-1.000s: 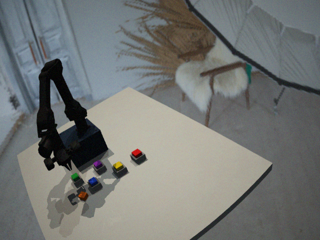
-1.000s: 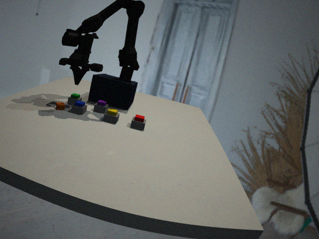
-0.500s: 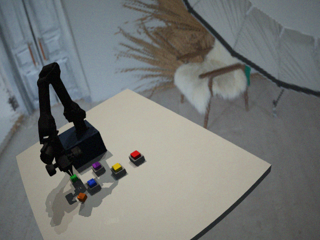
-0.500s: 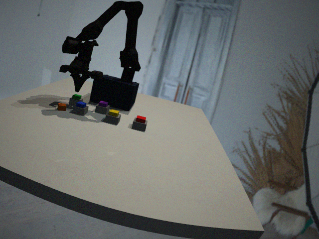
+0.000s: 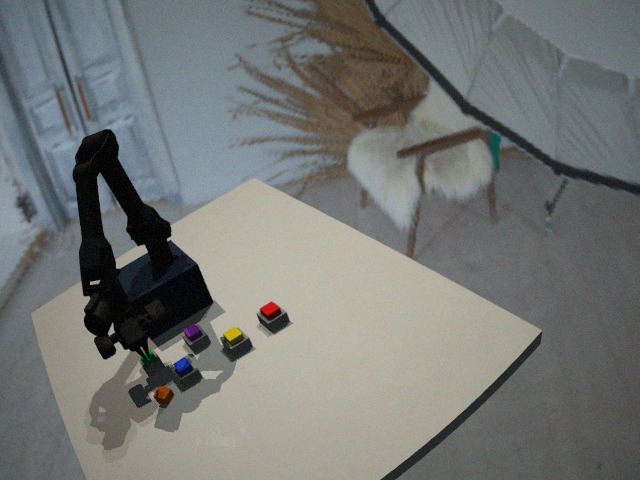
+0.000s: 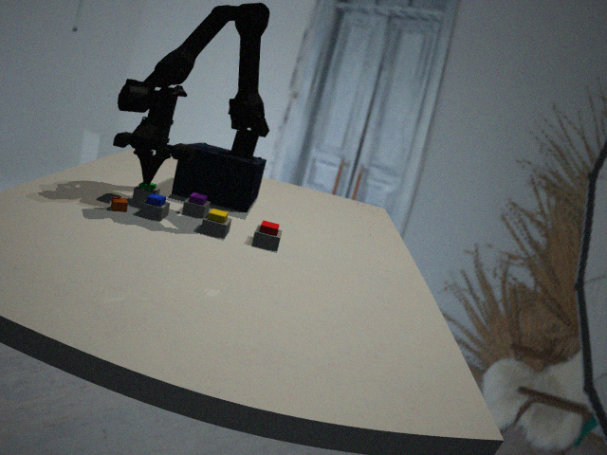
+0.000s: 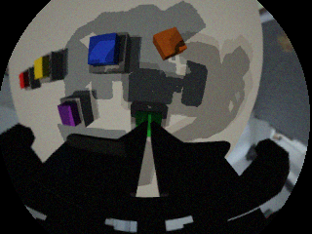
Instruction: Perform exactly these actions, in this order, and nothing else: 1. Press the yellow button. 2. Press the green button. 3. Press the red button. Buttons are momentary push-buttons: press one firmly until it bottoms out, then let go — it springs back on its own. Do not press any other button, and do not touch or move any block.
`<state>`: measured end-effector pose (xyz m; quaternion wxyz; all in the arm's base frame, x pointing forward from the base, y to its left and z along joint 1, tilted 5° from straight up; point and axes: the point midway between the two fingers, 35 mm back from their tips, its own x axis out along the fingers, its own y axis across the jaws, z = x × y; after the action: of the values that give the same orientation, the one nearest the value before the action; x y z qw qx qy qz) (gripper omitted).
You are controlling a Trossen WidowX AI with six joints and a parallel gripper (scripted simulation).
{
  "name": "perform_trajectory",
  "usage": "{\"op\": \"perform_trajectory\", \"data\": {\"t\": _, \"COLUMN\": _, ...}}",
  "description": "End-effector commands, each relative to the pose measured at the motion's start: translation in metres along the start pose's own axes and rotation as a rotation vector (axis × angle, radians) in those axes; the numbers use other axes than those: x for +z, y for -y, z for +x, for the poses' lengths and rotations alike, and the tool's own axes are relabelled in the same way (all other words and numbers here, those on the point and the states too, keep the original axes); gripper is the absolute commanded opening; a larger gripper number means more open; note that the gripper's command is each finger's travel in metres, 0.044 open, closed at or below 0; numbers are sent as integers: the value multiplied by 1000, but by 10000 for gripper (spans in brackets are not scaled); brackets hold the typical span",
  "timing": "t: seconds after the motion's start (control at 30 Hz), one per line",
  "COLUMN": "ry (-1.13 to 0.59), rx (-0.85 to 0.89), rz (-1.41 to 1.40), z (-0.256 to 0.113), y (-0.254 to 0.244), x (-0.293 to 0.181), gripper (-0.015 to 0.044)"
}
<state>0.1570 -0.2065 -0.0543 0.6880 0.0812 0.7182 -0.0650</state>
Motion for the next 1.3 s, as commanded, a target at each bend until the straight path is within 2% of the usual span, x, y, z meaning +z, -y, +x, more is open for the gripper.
{"op": "perform_trajectory", "data": {"t": 0.0, "ry": -11, "rx": 2, "rz": -3, "z": 3, "y": -1, "x": -3, "gripper": 20}}
{"op": "perform_trajectory", "data": {"t": 0.6, "ry": -11, "rx": 2, "rz": -3, "z": 3, "y": -1, "x": -3, "gripper": 20}}
{"op": "perform_trajectory", "data": {"t": 0.73, "ry": -10, "rx": 2, "rz": -3, "z": -27, "y": -1, "x": -2, "gripper": 20}}
{"op": "perform_trajectory", "data": {"t": 0.97, "ry": -10, "rx": 2, "rz": -3, "z": -33, "y": -1, "x": -2, "gripper": 20}}
{"op": "perform_trajectory", "data": {"t": 1.1, "ry": -10, "rx": 2, "rz": -3, "z": -88, "y": 0, "x": -1, "gripper": 20}}
{"op": "perform_trajectory", "data": {"t": 1.27, "ry": -10, "rx": 2, "rz": -3, "z": -91, "y": -1, "x": -1, "gripper": 20}}
